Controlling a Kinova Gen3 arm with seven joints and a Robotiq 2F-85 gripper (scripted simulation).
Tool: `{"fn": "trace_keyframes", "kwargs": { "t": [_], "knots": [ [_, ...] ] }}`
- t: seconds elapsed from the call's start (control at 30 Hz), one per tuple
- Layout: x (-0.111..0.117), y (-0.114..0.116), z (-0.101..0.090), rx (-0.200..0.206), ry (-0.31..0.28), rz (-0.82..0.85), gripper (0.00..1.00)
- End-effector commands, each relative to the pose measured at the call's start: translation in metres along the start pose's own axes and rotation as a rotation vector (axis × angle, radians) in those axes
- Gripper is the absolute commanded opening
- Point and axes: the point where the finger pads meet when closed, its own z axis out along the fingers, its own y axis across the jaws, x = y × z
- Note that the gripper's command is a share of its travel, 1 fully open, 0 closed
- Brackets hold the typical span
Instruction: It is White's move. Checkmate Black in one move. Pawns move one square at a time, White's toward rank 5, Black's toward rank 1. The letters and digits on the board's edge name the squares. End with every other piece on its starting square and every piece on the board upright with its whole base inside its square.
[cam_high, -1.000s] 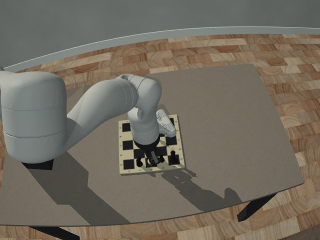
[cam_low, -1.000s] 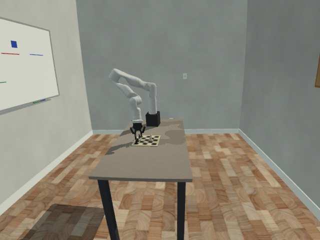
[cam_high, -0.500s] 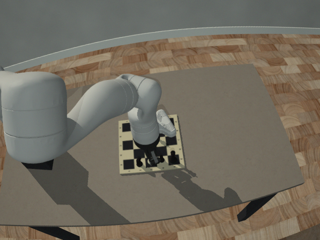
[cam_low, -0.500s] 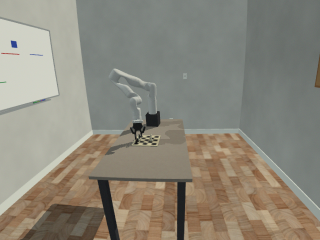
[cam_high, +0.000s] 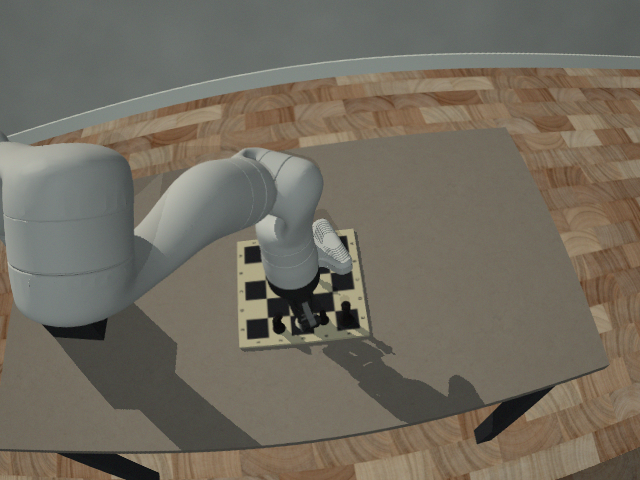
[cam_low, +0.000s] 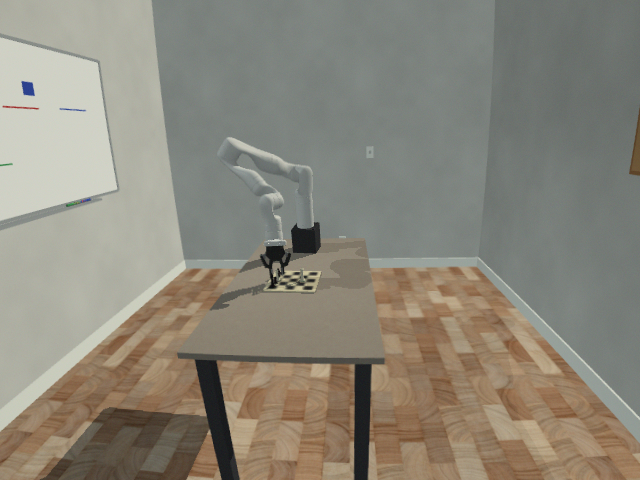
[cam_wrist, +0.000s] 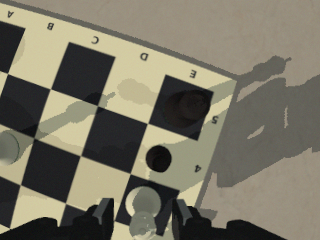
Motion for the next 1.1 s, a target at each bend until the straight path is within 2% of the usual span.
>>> {"fn": "trace_keyframes", "kwargs": {
  "t": [0.0,0.03,1.07],
  "knots": [
    [0.0005,0.0003,-0.0006,-0.001,0.001,0.000,0.41],
    [0.0005,0.0003,-0.0006,-0.001,0.001,0.000,0.00],
    [0.0005,0.0003,-0.0006,-0.001,0.001,0.000,0.00]
  ]
}}
